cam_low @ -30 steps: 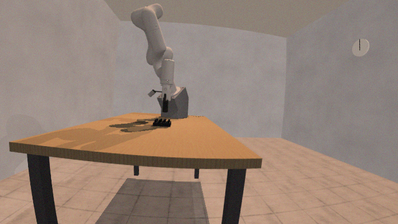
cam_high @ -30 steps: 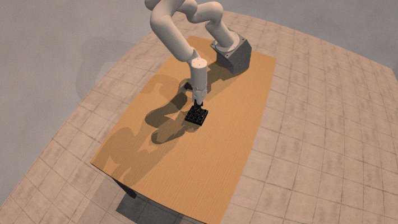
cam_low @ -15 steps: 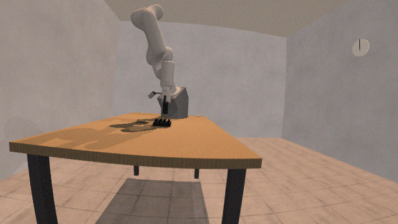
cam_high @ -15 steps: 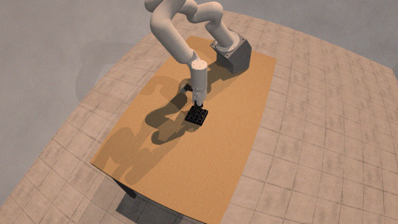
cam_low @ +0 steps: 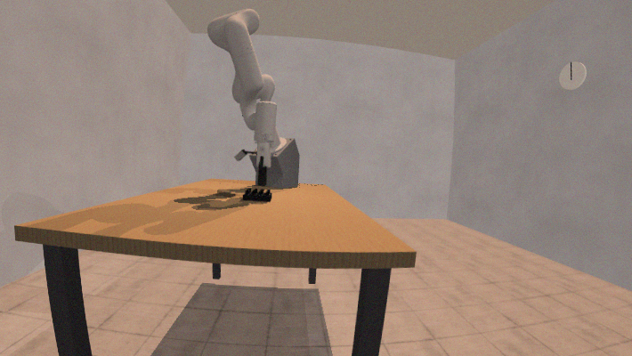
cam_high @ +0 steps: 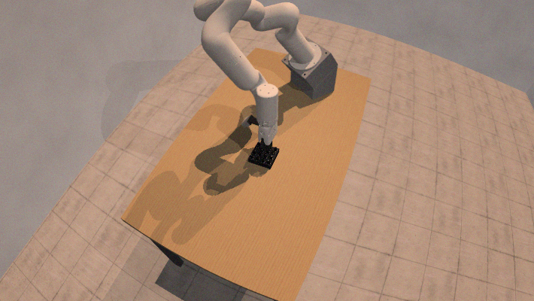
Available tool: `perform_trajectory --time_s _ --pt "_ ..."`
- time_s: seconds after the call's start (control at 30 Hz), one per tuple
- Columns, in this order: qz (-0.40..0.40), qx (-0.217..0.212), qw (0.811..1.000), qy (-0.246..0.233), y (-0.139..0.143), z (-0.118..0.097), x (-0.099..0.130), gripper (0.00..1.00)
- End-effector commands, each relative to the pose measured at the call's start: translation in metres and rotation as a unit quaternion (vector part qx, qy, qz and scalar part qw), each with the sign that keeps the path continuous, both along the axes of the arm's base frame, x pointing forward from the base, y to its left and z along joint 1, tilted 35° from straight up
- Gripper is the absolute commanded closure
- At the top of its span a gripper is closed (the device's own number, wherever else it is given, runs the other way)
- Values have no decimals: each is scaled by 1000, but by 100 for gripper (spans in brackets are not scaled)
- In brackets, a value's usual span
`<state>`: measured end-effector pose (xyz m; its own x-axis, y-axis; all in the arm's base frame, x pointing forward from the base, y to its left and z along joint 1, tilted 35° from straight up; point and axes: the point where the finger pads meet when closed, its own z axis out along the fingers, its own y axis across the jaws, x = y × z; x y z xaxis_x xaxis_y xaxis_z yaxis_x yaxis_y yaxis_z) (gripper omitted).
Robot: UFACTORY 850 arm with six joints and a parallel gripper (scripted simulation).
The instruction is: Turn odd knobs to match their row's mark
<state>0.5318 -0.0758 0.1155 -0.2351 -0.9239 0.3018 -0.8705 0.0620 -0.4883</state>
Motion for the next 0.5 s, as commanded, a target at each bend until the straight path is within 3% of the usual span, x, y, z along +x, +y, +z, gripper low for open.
perform_trajectory --time_s 0.0,0.47 --pt "0 0 1000 -1 -2 -5 3 81" --pt "0 0 1000 -1 -5 -11 6 81"
